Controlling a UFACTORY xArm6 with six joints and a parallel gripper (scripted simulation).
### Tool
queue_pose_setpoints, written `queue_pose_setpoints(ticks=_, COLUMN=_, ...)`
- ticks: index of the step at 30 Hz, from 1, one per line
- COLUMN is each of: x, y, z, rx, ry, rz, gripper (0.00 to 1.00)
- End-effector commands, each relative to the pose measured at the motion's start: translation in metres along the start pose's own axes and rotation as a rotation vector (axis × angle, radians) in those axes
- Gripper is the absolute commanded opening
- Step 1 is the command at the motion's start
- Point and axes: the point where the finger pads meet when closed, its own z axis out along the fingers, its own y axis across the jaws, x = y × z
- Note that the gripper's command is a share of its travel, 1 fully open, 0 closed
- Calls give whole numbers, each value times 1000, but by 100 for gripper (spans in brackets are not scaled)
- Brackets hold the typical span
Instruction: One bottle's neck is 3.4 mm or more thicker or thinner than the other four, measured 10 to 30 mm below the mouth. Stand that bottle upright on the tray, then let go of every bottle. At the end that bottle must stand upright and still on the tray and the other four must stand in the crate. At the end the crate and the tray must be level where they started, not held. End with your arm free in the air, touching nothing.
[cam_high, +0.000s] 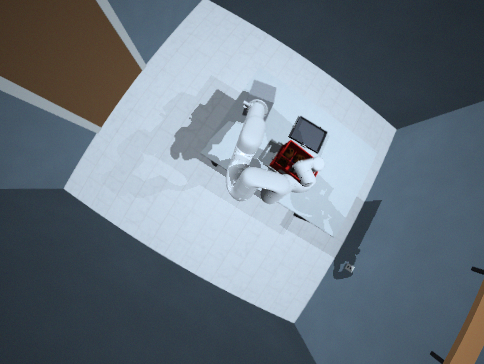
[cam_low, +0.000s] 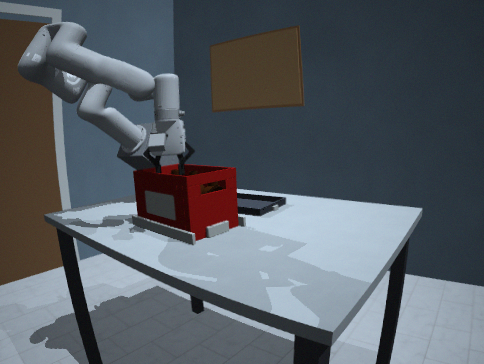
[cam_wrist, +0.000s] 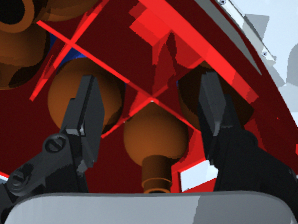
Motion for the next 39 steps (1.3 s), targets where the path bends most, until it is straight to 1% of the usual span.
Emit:
queue_pose_setpoints(ticks=1, x=1, y=-1, z=5, rx=2, ry=1, rz=1, gripper=65)
queue_pose_setpoints(ticks=15, x=1, y=-1, z=13, rx=2, ry=1, rz=1, gripper=65)
queue_pose_setpoints(ticks=33, x=1, y=-1, z=13, rx=2, ry=1, rz=1, gripper=65)
queue_pose_setpoints(ticks=34, x=1, y=-1, z=13, rx=2, ry=1, rz=1, gripper=0)
queue_pose_setpoints(ticks=39, x=1, y=-1, z=13, rx=2, ry=1, rz=1, gripper=0)
